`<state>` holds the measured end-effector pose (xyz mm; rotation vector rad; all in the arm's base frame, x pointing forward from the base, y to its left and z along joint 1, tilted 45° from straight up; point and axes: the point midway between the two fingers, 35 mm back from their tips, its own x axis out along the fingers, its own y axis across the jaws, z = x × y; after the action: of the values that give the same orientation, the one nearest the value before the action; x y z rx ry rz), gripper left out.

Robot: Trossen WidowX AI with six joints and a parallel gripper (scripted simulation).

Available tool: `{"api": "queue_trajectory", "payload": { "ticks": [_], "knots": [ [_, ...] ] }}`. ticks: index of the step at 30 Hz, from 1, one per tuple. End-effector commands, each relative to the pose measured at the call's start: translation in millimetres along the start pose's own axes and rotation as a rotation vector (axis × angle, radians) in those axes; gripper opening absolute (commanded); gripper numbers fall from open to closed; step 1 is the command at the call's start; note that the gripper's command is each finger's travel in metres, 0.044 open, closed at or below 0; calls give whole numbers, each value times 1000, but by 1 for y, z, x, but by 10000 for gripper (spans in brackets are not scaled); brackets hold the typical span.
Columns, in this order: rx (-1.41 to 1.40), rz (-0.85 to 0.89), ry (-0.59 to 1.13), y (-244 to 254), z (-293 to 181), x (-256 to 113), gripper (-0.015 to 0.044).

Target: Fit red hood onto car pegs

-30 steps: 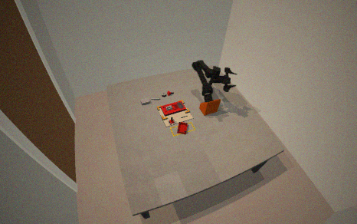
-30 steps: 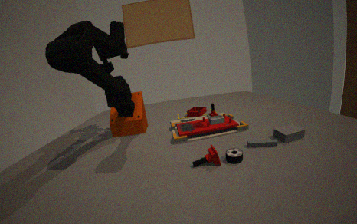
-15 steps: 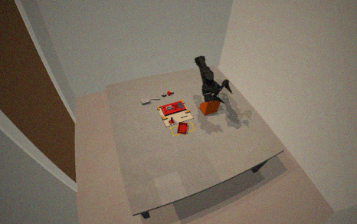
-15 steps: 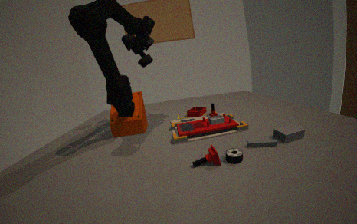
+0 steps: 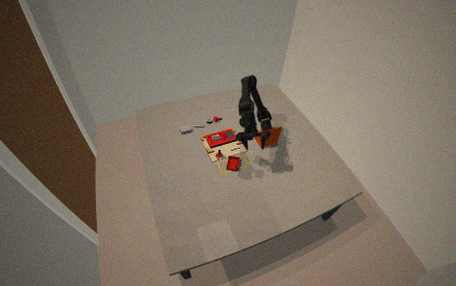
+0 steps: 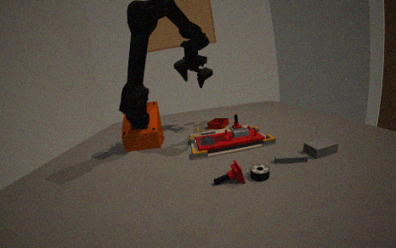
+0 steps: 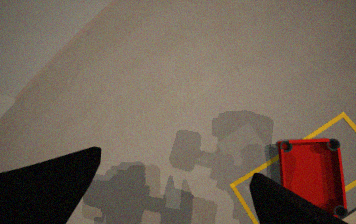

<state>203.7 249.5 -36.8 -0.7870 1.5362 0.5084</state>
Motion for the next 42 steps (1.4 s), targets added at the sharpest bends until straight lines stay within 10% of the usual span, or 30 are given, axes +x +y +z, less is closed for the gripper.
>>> {"api": "queue_trajectory", "payload": {
  "ticks": [1,9,42],
  "knots": [
    [-58,-150,111,-47,3,15,440],
    [-257,-405,434,-137,-5,45,440],
    [-257,-405,434,-144,-17,62,440]
  ]
}}
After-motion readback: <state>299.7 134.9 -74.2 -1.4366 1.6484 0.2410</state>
